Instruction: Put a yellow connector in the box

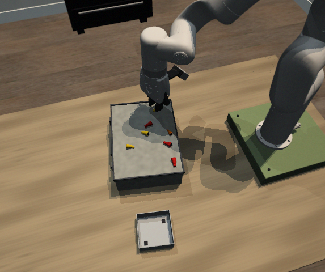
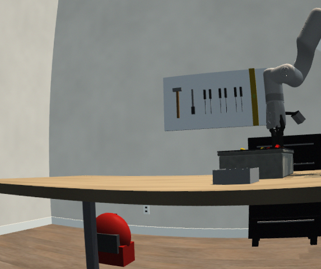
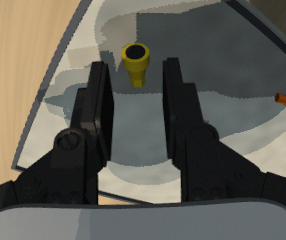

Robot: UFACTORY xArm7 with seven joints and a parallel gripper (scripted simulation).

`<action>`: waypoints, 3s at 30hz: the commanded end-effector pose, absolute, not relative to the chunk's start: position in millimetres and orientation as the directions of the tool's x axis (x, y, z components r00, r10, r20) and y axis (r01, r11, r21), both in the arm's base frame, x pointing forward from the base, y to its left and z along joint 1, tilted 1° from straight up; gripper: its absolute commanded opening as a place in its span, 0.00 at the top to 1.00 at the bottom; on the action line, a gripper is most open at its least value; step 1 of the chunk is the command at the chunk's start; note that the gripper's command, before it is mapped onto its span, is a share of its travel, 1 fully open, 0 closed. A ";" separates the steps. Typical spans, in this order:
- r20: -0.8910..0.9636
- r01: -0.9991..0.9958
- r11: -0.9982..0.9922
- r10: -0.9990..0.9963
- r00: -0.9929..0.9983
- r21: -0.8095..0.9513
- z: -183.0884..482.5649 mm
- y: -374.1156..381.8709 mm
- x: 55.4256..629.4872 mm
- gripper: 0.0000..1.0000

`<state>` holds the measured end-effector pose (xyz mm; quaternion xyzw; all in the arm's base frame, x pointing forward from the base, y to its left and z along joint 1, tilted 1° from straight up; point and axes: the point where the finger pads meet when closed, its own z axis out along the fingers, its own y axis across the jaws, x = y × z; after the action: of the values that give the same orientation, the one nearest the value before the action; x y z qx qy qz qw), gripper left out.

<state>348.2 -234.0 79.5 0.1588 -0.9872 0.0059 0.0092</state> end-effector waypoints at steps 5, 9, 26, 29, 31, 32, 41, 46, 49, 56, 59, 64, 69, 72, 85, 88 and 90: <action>0.018 -0.314 0.949 -0.314 -0.949 -0.012 70.1 -235.1 349.3 0.71; 0.018 -0.314 0.949 -0.314 -0.949 -0.012 64.6 -235.1 349.2 0.71; 0.018 -0.314 0.949 -0.314 -0.949 -0.012 63.3 -235.2 349.2 0.98; 0.018 -0.314 0.949 -0.314 -0.949 -0.012 63.3 -235.2 349.2 0.98; 0.018 -0.314 0.949 -0.314 -0.949 -0.012 63.3 -235.2 349.2 0.98; 0.018 -0.314 0.949 -0.314 -0.949 -0.012 63.3 -235.2 349.2 0.98; 0.018 -0.314 0.949 -0.314 -0.949 -0.012 63.3 -235.2 349.2 0.98; 0.018 -0.314 0.949 -0.314 -0.949 -0.012 63.3 -235.2 349.2 0.98; 0.018 -0.314 0.949 -0.314 -0.949 -0.012 63.3 -235.2 349.2 0.98; 0.018 -0.314 0.949 -0.314 -0.949 -0.012 63.3 -235.2 349.2 0.98; 0.018 -0.314 0.949 -0.314 -0.949 -0.012 63.3 -235.2 349.2 0.98; 0.018 -0.314 0.949 -0.314 -0.949 -0.012 63.5 -235.2 349.2 0.98; 0.018 -0.314 0.949 -0.314 -0.949 -0.012 70.0 -235.1 349.3 0.98; 0.018 -0.314 0.949 -0.314 -0.949 -0.012 79.6 -234.9 349.4 0.98; 0.018 -0.314 0.949 -0.314 -0.949 -0.012 127.4 -234.1 350.1 0.98; 0.018 -0.314 0.949 -0.314 -0.949 -0.012 132.4 -234.0 350.1 0.98; 0.018 -0.314 0.949 -0.314 -0.949 -0.012 133.2 -234.0 350.2 0.98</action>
<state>350.1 -233.4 125.3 0.1590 -0.9872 0.0071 0.0086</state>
